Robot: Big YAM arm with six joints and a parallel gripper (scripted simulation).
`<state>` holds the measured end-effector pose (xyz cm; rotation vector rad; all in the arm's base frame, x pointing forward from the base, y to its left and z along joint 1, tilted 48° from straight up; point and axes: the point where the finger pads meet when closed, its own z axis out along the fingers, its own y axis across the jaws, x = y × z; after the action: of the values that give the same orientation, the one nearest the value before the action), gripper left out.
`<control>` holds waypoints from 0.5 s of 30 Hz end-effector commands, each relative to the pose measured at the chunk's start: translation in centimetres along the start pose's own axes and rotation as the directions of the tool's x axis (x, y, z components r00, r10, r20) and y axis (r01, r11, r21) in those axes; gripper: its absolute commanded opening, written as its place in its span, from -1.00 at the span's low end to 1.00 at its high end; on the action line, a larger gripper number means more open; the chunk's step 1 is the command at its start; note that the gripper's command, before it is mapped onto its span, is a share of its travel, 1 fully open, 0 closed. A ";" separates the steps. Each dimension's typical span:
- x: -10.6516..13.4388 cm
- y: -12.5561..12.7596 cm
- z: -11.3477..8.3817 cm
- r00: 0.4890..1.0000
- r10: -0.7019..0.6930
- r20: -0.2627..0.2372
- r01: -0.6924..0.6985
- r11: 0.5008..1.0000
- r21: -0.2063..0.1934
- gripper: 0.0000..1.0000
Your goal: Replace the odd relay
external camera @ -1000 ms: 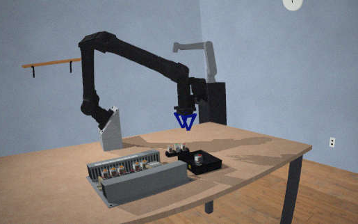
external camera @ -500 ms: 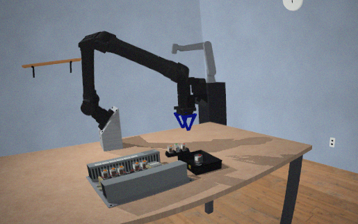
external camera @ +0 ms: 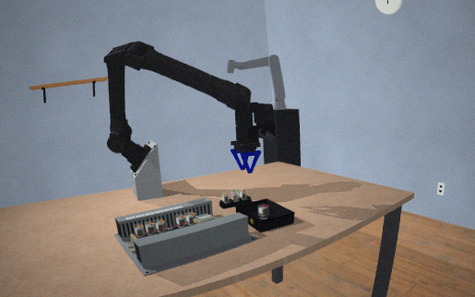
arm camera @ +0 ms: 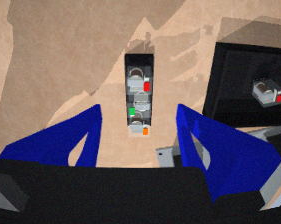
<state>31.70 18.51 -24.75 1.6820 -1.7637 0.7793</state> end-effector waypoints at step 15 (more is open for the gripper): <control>2.6 -0.8 -0.1 0.999 0.017 0.028 -0.017 1.000 0.012 0.17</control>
<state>30.60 16.14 -24.03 1.6729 -1.7416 0.7779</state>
